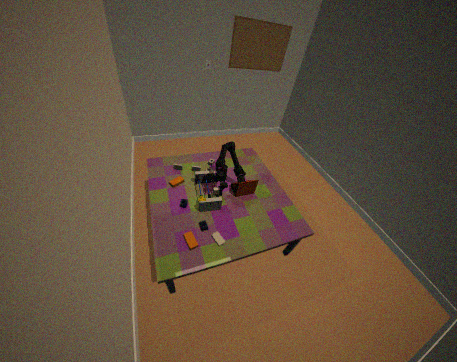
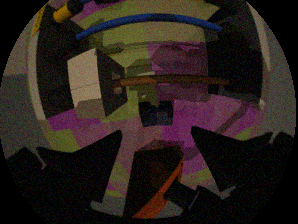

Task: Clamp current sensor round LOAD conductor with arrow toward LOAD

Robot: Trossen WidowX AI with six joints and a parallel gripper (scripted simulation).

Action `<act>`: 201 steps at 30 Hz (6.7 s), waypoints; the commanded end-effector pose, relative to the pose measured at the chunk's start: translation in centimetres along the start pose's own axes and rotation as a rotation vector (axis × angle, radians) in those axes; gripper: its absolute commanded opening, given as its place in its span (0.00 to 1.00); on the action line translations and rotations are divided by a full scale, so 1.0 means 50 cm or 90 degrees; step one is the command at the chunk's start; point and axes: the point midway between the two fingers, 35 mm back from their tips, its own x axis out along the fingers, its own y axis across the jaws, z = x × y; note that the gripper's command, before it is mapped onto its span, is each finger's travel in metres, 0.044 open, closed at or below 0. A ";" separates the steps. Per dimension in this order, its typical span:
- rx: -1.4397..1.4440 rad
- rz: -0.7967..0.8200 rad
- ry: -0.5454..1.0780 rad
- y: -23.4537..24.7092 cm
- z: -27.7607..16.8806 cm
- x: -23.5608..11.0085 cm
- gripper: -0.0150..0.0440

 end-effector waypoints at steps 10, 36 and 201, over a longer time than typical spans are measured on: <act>-0.003 -0.005 -0.001 -0.002 0.000 0.048 1.00; 0.001 -0.002 0.000 -0.004 -0.002 0.076 0.63; 0.983 0.108 -0.106 0.004 0.376 -0.062 0.25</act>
